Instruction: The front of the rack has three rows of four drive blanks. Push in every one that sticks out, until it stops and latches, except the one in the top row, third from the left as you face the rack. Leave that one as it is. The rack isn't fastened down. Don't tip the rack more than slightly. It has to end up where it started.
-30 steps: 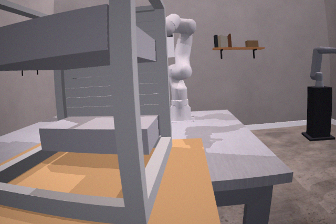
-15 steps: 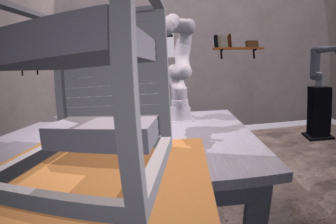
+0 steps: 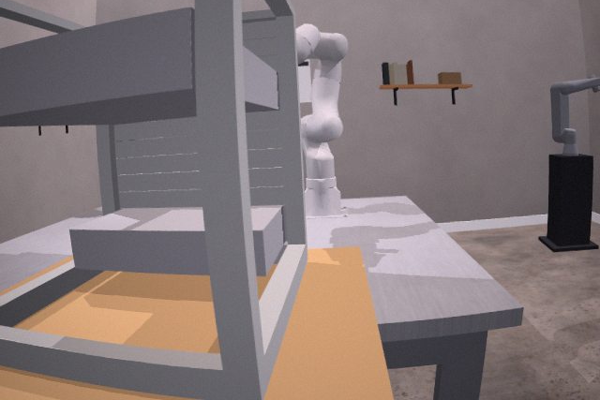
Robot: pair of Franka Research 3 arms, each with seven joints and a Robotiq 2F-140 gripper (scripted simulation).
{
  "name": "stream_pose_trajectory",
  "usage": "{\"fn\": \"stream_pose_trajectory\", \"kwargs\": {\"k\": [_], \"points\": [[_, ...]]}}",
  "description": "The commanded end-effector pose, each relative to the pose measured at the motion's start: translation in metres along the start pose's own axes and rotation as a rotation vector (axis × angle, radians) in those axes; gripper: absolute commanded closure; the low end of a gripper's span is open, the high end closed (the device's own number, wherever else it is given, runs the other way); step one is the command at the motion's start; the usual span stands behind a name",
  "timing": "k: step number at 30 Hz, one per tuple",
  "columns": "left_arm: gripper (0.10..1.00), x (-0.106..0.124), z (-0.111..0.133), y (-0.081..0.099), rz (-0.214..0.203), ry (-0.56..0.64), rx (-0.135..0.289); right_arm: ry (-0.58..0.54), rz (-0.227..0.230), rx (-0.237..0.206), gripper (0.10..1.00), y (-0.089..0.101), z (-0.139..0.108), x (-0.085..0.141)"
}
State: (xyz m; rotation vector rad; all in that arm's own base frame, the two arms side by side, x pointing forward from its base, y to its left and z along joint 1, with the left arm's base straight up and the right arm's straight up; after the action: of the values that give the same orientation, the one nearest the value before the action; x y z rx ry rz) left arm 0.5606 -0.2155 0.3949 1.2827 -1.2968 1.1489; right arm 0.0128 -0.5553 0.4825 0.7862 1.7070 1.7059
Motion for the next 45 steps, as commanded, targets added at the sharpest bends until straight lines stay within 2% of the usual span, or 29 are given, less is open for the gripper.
{"fn": "stream_pose_trajectory", "kwargs": {"k": [1,14,22,45], "points": [[0.999,0.0,0.0,-0.005,-0.001,0.007,-0.003,-0.005,0.002,0.0,0.098,0.0,-0.001,0.002],[0.999,0.0,0.001,-0.007,-0.001,0.007,-0.003,-0.005,0.002,0.0,0.098,0.0,-0.001,0.002],[0.999,0.0,0.001,-0.016,-0.001,0.007,-0.003,-0.005,0.002,0.0,0.098,0.0,-0.001,0.002],[0.999,0.0,0.001,-0.019,-0.001,0.007,-0.003,-0.005,0.002,0.0,0.098,0.0,-0.001,0.002]]}}
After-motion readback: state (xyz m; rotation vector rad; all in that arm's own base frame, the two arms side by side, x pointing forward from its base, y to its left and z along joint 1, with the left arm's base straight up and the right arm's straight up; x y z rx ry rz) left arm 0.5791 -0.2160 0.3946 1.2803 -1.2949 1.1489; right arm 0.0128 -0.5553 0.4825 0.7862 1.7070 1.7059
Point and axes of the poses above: on each arm, the point where the finger pads meet when closed, its own y axis back along the fingers, its own x axis across the jaws, z = x × y, the point moved 7 cm from there along y, back along the fingers, and after that the axes turned 6 degrees about -y, right-handed, at the moved point
